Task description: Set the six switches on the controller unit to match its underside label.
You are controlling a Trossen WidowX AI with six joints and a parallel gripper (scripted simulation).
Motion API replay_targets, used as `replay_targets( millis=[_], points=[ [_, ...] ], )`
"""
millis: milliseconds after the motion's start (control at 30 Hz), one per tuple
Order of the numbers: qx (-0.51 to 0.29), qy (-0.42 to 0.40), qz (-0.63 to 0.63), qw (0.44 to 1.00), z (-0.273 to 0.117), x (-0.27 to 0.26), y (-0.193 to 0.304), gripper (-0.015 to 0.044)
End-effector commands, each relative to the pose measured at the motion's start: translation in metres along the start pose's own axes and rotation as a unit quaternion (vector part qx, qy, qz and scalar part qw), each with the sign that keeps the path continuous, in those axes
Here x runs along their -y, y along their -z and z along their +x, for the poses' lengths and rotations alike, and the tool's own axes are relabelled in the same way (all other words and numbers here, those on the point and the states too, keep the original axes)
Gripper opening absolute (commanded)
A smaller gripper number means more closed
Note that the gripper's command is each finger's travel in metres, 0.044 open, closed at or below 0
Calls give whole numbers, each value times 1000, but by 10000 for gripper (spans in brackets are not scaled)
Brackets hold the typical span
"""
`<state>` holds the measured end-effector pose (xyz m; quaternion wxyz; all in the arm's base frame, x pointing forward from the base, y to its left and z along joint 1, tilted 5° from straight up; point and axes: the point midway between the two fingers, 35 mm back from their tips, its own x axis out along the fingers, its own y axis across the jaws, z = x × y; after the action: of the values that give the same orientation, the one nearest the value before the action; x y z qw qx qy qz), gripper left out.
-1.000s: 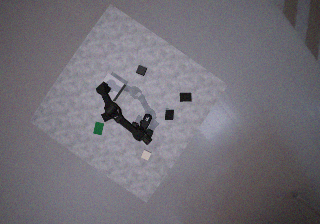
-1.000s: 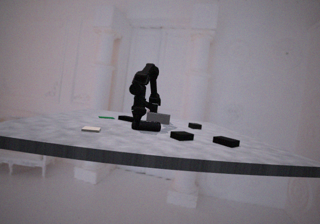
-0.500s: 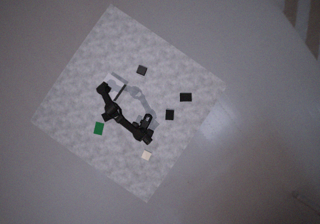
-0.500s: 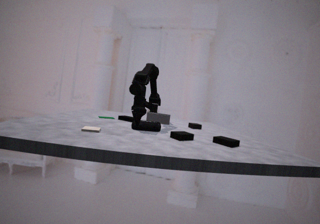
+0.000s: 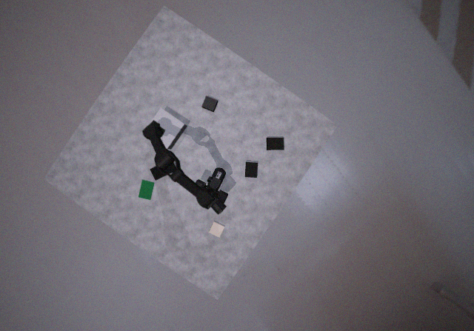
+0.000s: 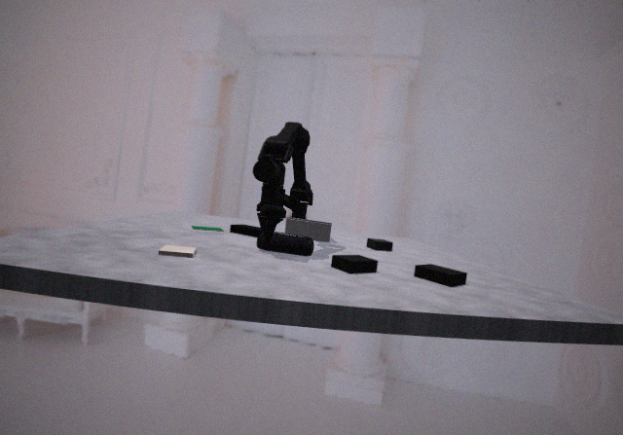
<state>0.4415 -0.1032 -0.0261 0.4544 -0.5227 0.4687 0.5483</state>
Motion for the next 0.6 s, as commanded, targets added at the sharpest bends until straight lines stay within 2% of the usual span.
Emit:
replay_targets(
  millis=[0,567],
  points=[
    [0,-1,0,1000,-5,0,-2,336],
    [0,-1,0,1000,-17,0,-7,336]
  ],
)
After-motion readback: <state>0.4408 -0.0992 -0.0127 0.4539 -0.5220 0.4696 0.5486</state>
